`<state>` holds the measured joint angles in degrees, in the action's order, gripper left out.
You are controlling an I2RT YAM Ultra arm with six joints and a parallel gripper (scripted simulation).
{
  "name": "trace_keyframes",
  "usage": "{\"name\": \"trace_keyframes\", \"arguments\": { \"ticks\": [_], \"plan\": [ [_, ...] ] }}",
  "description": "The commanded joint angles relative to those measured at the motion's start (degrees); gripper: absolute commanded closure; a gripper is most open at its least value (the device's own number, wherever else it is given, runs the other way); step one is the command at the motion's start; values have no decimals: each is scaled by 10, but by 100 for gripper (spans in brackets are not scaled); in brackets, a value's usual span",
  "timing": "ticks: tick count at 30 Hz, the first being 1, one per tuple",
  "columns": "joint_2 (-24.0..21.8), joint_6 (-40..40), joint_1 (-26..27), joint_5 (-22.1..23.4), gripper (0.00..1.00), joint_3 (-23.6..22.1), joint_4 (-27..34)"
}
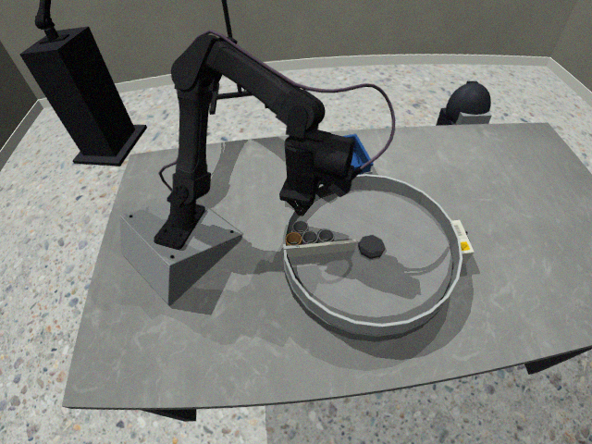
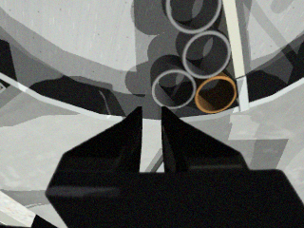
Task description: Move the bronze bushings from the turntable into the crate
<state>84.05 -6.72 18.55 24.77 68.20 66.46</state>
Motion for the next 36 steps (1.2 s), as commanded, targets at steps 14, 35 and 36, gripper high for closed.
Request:
{"name": "trace_keyframes", "arguments": {
  "ticks": [14,35,36],
  "plan": [
    [-9,-3,10,4,85,4,-3],
    [-3,-14,20,5,85,10,-4],
    [-3,-14,20,5,85,10,-4]
  ]
}}
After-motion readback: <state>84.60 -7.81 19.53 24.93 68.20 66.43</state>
